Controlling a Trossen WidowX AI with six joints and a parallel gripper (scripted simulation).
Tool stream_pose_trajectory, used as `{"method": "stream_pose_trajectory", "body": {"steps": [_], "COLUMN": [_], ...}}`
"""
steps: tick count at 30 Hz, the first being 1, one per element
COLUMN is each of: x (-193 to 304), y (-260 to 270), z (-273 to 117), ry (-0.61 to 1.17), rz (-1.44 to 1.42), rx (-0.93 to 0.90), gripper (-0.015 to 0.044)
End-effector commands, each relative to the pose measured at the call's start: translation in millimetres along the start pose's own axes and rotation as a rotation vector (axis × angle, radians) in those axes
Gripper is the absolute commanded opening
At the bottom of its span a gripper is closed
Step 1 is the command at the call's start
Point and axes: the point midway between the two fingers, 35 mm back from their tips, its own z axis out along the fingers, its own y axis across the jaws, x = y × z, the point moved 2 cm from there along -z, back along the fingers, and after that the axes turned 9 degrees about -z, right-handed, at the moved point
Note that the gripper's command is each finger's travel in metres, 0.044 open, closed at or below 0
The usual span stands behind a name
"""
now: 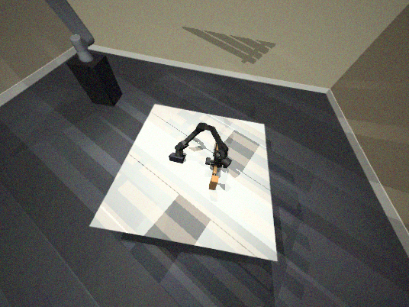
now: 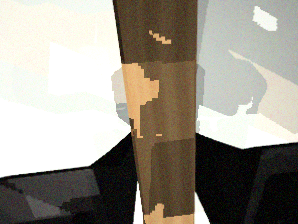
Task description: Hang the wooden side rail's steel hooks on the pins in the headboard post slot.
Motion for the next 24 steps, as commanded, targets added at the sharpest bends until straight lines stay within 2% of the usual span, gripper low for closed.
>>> {"method": "stream_pose_trajectory", "body": {"steps": [1, 24], "x": [3.9, 6.2], "y": [0.9, 1.6], "z": [-5.0, -2.9], "ry": [0.007, 0.007], "rz": [0.002, 0.002], "rx": [0.011, 0.011], "gripper": [0.0, 0.0]}}
